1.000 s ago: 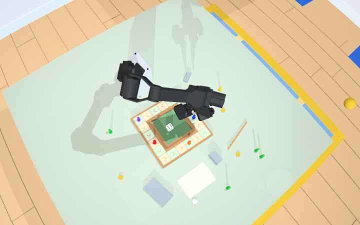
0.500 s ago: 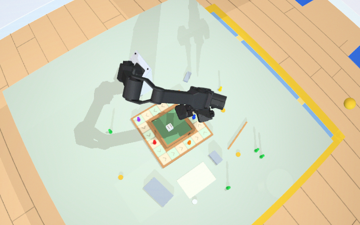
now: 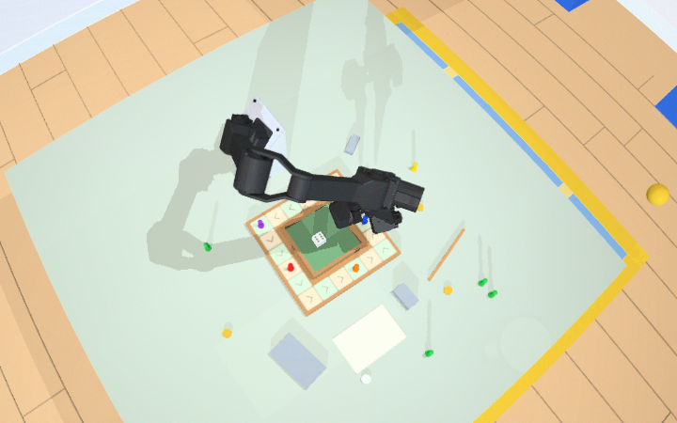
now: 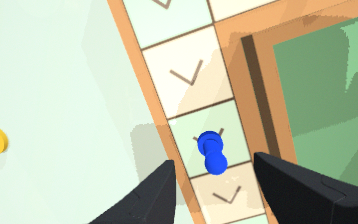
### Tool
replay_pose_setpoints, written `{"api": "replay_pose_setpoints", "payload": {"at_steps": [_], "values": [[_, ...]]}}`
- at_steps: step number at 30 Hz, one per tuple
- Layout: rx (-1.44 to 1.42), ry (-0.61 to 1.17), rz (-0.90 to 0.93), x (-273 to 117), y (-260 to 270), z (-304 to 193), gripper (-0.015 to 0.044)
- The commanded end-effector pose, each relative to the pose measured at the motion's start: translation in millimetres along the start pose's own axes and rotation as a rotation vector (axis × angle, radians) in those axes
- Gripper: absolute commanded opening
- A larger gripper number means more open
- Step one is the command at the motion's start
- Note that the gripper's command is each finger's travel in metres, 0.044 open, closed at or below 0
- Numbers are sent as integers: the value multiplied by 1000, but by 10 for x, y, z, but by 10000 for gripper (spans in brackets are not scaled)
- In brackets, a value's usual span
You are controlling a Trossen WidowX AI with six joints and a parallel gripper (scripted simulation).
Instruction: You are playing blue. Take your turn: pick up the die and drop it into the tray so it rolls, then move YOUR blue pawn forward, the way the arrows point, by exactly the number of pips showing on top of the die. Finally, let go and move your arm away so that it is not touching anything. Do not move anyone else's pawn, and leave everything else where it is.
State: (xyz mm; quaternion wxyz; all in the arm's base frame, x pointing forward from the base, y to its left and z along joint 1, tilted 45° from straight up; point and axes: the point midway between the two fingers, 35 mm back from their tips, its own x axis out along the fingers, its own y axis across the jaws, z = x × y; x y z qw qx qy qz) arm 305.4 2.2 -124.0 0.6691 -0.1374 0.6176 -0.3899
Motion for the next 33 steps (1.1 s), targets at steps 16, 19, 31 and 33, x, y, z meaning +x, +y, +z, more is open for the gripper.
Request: {"api": "replay_pose_setpoints", "payload": {"at_steps": [16, 19, 31, 33], "values": [[-7, -2, -7, 223, -14, -16, 95], [-7, -2, -7, 223, -14, -16, 36], [-7, -2, -4, 114, 5, -2, 0], [-7, -2, -1, -40, 26, 12, 0]]}}
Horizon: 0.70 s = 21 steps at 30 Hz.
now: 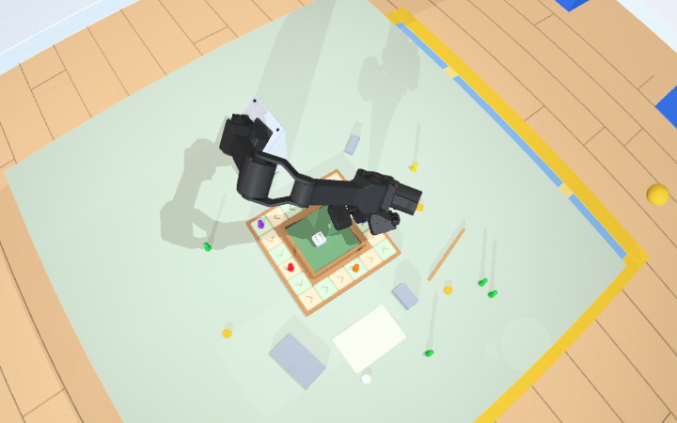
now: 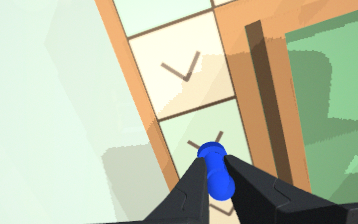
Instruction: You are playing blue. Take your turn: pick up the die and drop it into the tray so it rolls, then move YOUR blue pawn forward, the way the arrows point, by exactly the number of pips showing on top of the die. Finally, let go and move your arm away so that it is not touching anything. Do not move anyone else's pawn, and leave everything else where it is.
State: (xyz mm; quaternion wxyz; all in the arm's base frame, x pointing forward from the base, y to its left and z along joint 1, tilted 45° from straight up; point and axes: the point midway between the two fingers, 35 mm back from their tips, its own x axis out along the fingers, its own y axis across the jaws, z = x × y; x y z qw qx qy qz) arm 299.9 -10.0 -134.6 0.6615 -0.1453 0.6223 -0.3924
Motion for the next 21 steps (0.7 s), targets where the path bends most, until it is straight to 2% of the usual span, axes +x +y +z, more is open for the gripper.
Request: {"api": "replay_pose_setpoints", "payload": {"at_steps": [1, 12, 21], "values": [[6, -12, 18, -284, 58, 51, 0], [6, -10, 17, -1169, 30, -13, 0], [5, -10, 17, -1194, -63, -39, 0]]}}
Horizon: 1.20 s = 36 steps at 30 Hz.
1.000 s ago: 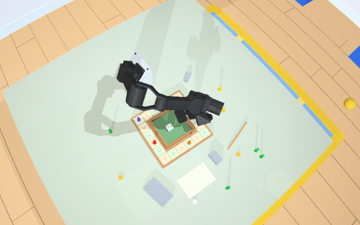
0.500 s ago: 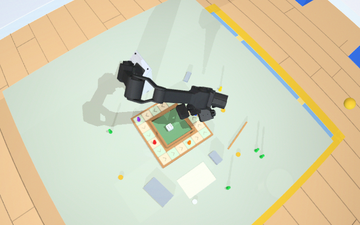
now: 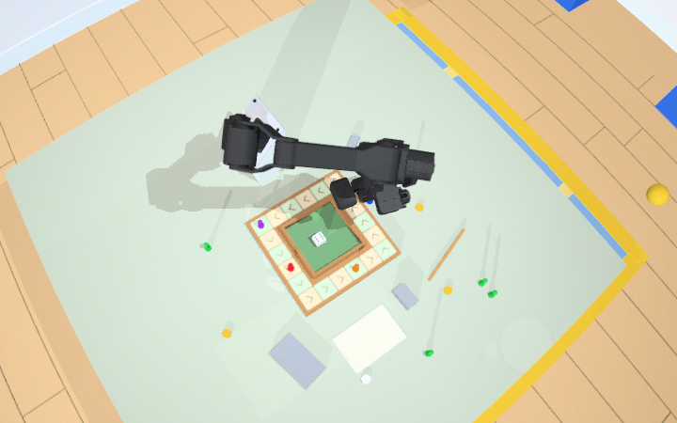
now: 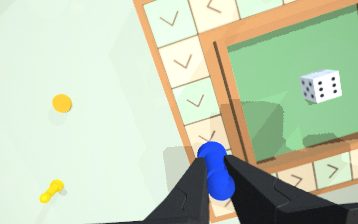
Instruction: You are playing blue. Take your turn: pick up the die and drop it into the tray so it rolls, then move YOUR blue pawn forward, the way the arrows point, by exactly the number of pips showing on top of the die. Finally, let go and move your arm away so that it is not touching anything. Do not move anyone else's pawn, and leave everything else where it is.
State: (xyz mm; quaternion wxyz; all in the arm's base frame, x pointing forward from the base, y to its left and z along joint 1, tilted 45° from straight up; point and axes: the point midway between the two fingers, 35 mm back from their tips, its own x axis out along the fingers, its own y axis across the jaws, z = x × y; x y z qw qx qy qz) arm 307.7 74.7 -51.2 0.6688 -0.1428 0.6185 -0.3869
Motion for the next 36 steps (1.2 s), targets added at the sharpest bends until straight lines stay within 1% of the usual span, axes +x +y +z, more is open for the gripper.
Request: {"api": "replay_pose_setpoints", "payload": {"at_steps": [1, 17, 36], "values": [[4, 4, 2, 7, -106, -22, 0], [0, 6, 4, 210, -637, -209, 0], [-5, 9, 6, 496, -1194, -581, 0]]}}
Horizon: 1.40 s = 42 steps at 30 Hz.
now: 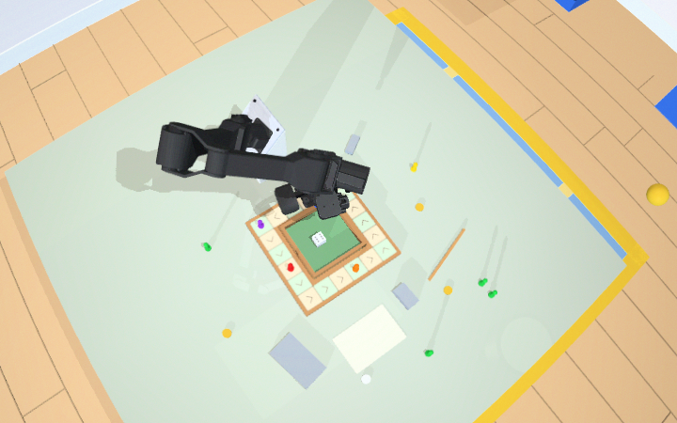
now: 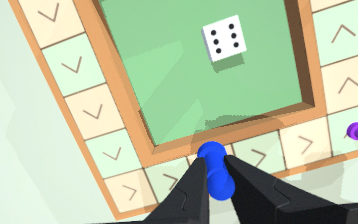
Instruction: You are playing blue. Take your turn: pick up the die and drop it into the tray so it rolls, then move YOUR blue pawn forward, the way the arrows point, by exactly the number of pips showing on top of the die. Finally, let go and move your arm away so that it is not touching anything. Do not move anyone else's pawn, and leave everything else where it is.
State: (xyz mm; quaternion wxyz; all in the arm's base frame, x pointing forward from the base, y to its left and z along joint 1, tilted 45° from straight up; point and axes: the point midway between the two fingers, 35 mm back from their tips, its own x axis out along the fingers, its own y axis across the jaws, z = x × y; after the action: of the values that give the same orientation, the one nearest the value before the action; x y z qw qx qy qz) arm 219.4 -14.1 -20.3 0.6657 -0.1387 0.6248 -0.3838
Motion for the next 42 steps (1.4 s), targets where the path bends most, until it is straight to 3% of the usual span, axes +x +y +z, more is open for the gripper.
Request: {"api": "replay_pose_setpoints", "payload": {"at_steps": [1, 16, 42], "values": [[-1, -6, -4, 59, -131, -91, 0], [2, -7, -19, 292, -530, -475, 0], [1, -7, -21, 748, -547, -478, 0]]}}
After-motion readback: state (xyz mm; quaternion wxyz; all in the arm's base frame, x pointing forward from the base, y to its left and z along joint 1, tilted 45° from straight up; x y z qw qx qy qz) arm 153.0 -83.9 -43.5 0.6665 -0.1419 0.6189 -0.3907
